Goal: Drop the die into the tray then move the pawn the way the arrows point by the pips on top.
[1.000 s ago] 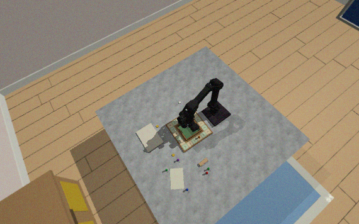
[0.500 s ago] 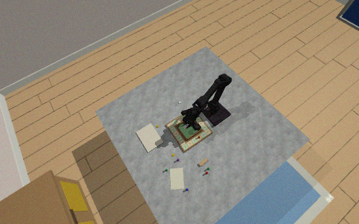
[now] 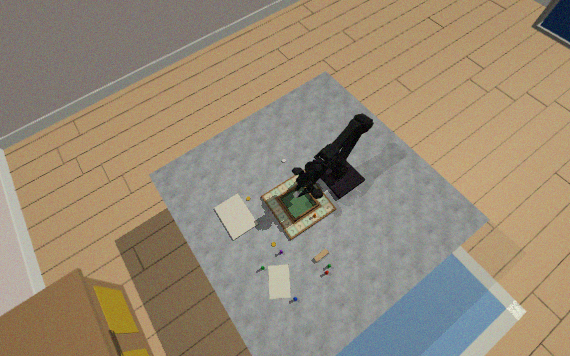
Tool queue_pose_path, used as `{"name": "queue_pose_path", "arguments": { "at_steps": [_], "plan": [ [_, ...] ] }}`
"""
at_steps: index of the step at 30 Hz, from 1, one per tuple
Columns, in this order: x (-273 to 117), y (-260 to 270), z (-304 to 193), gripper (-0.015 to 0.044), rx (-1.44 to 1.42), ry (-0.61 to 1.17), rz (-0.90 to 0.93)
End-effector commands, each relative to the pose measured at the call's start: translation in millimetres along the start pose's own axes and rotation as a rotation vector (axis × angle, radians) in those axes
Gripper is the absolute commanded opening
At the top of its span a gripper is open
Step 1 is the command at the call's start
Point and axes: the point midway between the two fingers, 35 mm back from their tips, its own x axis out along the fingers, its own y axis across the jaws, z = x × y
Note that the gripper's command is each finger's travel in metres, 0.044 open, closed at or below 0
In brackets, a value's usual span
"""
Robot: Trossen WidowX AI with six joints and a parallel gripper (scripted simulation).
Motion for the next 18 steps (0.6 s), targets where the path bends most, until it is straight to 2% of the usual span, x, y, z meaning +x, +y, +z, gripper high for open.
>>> {"name": "queue_pose_path", "arguments": {
  "at_steps": [1,16,18],
  "plan": [
    [-6.4,-0.7,0.2,0.0000,0.006,-0.001,-0.004],
    [-5.2,0.0,-0.7,0.0000,0.000,0.000,0.000],
    [-5.2,0.0,-0.7,0.0052,0.000,0.000,0.000]
  ]
}}
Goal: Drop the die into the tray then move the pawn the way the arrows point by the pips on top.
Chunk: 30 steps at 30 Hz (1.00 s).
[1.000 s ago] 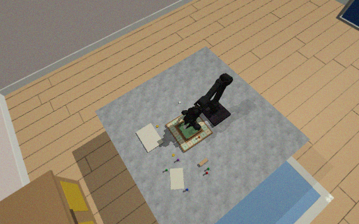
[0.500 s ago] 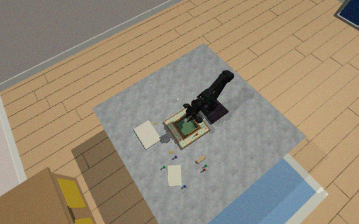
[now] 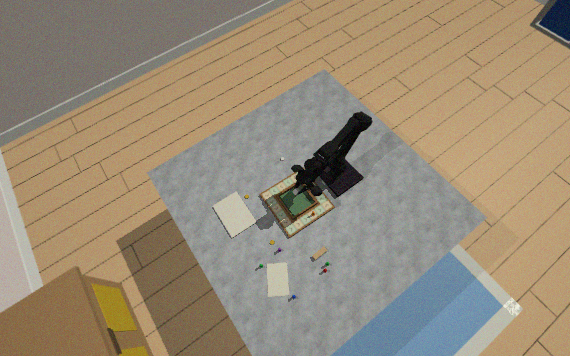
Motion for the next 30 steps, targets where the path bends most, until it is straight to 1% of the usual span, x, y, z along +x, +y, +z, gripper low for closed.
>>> {"name": "queue_pose_path", "arguments": {
  "at_steps": [1,7,12,15,18,30],
  "plan": [
    [0,0,0,0.0079,0.000,0.000,0.000],
    [-1,0,1,0.0236,0.000,0.000,0.000],
    [-25,0,29,0.0367,0.006,0.000,-0.003],
    [-26,0,30,0.0440,0.006,0.000,-0.003],
    [-21,0,29,0.0440,0.001,0.077,-0.004],
    [17,0,11,0.0440,0.001,0.713,-0.002]
  ]
}}
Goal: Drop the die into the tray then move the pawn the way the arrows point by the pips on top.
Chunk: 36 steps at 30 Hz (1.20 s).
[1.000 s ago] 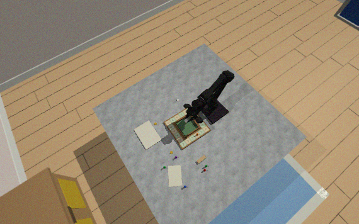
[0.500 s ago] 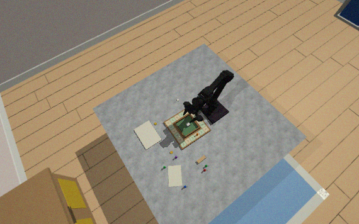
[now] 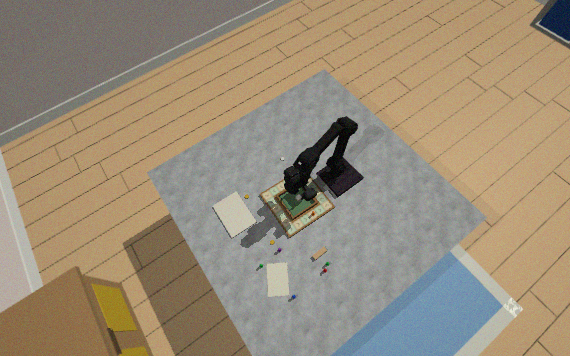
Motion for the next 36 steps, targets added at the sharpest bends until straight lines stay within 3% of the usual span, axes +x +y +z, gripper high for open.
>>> {"name": "queue_pose_path", "arguments": {
  "at_steps": [1,4,6,15,20,36],
  "plan": [
    [11,0,2,0.0440,0.014,0.185,0.008],
    [16,0,2,0.0440,0.019,0.264,0.011],
    [13,-1,1,0.0440,0.007,0.183,0.005],
    [29,74,-10,0.0204,0.449,0.237,-0.027],
    [37,114,-25,0.0200,0.700,0.262,-0.071],
    [52,115,-29,0.0200,0.709,0.263,-0.073]
  ]
}}
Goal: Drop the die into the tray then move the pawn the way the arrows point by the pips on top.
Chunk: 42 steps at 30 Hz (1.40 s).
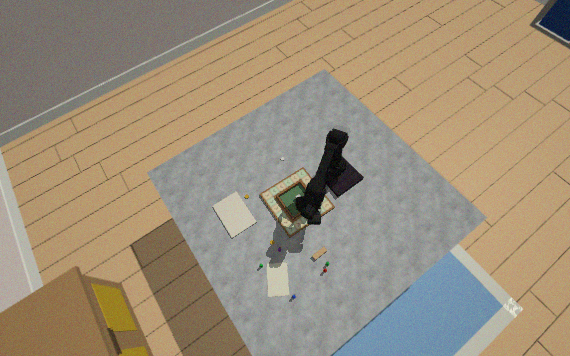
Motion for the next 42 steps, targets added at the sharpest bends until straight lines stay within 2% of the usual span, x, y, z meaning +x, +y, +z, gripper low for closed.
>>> {"name": "queue_pose_path", "arguments": {
  "at_steps": [1,30,35,42],
  "plan": [
    [8,-2,-2,0.0200,0.007,0.007,-0.010],
    [49,-3,-1,0.0200,0.007,0.006,-0.011],
    [49,-3,-1,0.0069,0.007,0.006,-0.011],
    [49,-3,-1,0.0022,0.007,0.006,-0.011]
  ]
}}
